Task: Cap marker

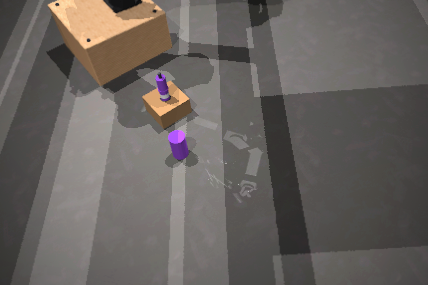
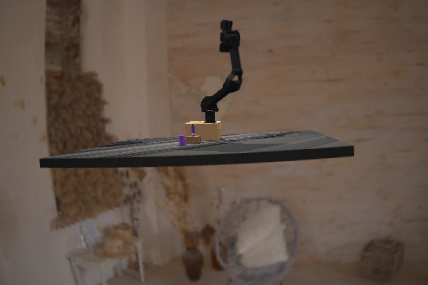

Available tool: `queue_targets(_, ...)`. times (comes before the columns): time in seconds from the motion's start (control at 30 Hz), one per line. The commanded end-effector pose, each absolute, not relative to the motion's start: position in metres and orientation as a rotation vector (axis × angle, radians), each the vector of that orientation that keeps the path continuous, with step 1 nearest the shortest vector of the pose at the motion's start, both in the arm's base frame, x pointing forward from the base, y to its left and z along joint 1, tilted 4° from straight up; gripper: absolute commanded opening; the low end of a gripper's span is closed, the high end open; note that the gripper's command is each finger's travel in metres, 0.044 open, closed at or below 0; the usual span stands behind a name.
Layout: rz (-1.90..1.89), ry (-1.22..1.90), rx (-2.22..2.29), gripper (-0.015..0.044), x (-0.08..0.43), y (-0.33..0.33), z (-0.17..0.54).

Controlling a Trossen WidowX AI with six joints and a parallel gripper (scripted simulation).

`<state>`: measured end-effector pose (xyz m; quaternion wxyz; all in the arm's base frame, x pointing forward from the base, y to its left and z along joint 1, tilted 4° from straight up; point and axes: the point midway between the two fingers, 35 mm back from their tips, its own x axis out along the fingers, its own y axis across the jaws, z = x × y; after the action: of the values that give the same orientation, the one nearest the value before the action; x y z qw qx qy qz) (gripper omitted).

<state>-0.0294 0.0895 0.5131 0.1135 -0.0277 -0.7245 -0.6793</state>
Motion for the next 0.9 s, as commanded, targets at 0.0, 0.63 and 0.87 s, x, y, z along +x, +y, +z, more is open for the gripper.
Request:
queue_targets(0.0, -1.997, -2.117, -0.07, 0.0374, -0.031, 0.088, 0.513)
queue_targets(0.63, -2.013, -0.971, 0.852, 0.0246, -0.086, -0.177, 0.464)
queue_targets(0.87, -1.855, -0.482, 1.009, 0.0246, -0.024, -0.259, 0.412)
